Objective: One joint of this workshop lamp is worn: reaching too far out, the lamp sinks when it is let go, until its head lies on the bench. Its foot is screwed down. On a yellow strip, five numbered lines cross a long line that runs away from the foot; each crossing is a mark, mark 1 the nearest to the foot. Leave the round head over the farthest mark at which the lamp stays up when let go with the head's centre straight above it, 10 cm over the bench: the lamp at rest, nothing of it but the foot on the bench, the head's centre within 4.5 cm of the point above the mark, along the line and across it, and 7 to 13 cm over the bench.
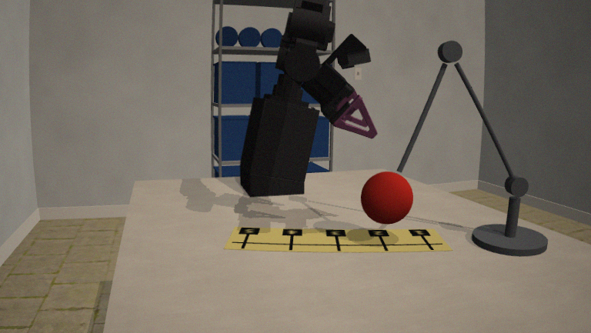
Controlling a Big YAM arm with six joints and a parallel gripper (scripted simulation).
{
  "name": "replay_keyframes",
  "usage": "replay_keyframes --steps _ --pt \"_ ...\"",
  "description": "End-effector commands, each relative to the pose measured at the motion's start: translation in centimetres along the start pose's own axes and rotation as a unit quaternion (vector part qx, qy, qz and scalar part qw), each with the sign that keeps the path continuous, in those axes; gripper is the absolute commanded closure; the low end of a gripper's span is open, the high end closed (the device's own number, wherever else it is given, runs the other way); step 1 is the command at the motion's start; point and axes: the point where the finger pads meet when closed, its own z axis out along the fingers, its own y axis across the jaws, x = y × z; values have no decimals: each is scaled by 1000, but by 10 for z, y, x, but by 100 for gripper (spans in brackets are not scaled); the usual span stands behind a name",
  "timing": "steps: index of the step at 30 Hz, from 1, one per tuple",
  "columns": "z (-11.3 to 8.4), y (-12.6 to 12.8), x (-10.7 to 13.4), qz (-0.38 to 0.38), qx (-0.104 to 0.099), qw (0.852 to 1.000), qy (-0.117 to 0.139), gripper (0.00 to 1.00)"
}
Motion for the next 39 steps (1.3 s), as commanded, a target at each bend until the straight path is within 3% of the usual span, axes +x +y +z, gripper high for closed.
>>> replay_keyframes --steps 1,8,25,39 --pt "-27 -12 -14 -28 13 1000 -3 0" --pt "-52 -7 -6 -13 12 1000 -1 0" --pt "-64 -13 -20 23 2 1000 -1 0" --pt "-53 -3 -7 36 -7 999 -1 0"
